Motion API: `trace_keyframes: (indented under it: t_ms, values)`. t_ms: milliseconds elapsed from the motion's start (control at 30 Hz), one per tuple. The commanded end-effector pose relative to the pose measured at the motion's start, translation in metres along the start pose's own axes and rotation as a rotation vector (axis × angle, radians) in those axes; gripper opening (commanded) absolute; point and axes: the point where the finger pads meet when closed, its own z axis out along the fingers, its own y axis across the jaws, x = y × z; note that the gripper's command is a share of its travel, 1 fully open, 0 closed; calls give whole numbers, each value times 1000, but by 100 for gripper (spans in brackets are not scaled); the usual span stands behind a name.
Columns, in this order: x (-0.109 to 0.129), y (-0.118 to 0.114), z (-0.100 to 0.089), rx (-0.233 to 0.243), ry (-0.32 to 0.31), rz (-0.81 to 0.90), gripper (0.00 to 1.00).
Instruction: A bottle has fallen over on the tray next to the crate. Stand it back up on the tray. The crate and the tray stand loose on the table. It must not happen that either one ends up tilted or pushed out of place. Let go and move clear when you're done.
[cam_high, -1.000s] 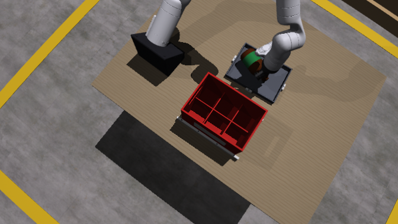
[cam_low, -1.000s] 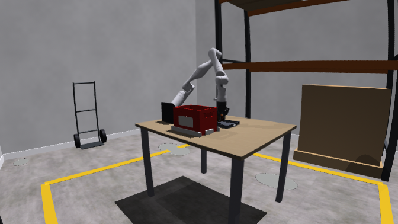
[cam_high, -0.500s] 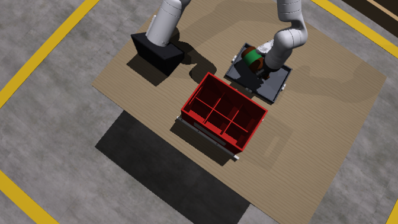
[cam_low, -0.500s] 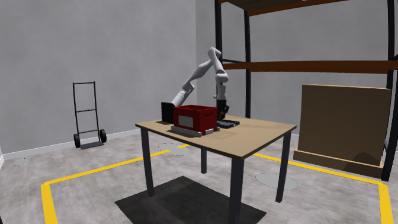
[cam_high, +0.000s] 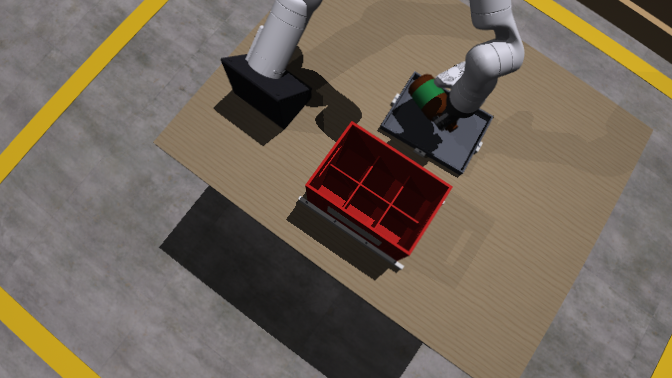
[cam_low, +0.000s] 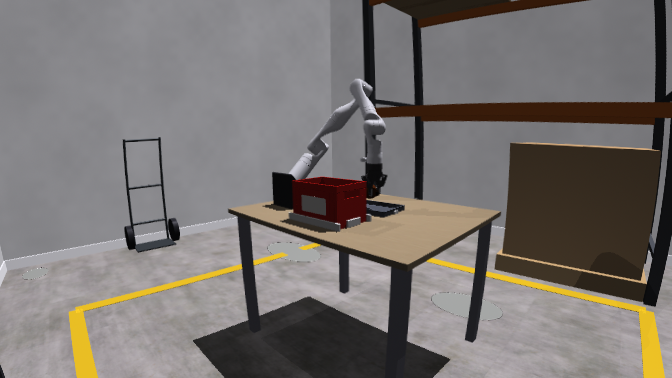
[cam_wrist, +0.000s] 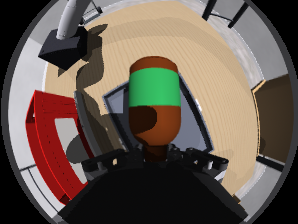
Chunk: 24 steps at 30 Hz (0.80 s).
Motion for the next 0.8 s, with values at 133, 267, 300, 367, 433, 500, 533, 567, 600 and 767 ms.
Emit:
trace_keyframes:
  t_ms: [133,267,300,367,433,500,533,567,600,767]
  values:
    - [-3,0,-15,0,-10,0,0]
    - [-3,0,-19,0,-10,0,0]
    - [-2,0,-21,0,-10,0,0]
    - [-2,0,-24,0,-10,0,0]
    - [-2,0,-28,0,-10,0,0]
    - [-2,0,-32,0,-10,0,0]
    - [-2,0,-34,0,-10,0,0]
    - [-2,0,-36,0,-10,0,0]
    - [-2,0,-37,0,-10,0,0]
    - [-2,0,-45,0,-10,0,0]
